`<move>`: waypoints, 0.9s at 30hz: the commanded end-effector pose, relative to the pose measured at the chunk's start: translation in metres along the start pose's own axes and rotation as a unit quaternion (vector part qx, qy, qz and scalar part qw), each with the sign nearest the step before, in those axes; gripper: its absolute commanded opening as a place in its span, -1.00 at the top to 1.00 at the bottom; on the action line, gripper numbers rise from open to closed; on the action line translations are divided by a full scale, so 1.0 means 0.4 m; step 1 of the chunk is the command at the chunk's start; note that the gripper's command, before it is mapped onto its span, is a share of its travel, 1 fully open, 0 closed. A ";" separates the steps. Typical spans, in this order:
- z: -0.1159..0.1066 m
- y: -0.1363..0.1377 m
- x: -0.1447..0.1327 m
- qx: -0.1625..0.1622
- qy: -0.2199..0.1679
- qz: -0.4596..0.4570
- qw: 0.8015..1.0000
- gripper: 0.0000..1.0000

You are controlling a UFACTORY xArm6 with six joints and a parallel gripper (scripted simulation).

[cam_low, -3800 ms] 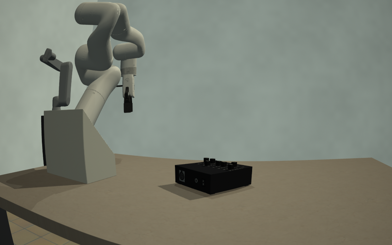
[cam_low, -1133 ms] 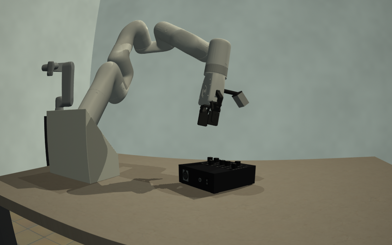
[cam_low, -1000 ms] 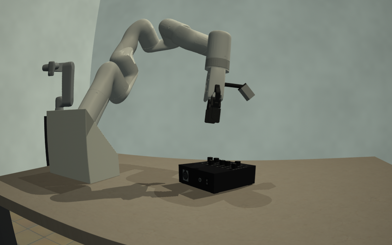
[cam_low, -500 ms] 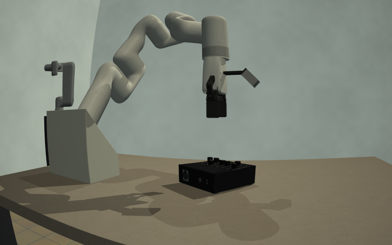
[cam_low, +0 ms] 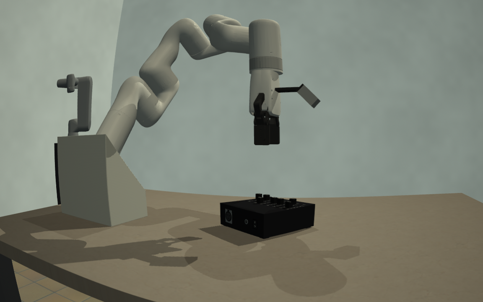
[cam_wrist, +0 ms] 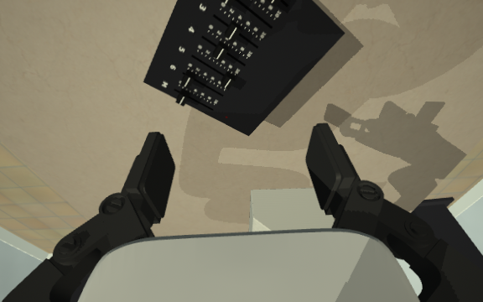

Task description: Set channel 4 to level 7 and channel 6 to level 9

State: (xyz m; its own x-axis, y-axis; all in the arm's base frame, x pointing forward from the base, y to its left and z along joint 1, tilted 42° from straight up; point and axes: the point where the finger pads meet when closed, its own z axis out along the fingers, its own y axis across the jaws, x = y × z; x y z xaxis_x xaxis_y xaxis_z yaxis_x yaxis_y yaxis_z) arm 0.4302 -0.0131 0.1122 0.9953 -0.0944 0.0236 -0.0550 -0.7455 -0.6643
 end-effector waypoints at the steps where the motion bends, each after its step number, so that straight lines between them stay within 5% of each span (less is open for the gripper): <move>1: -0.006 -0.003 0.006 -0.002 -0.001 0.020 1.000 -1.00; 9: -0.015 -0.018 0.016 -0.012 -0.011 0.105 0.994 -1.00; 14: -0.029 -0.036 0.030 -0.029 -0.021 0.221 0.975 -1.00; 20: -0.052 -0.064 0.049 -0.058 -0.023 0.380 0.923 -1.00; 22: -0.052 -0.064 0.049 -0.058 -0.023 0.380 0.923 -1.00; 27: -0.076 -0.088 0.066 -0.087 -0.014 0.521 0.849 -1.00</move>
State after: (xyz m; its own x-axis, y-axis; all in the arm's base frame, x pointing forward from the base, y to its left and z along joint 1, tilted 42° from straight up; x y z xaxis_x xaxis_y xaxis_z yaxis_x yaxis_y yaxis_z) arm 0.4503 -0.0087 0.1478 0.5890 -0.6492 -0.4812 -0.8081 -0.4730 -0.3510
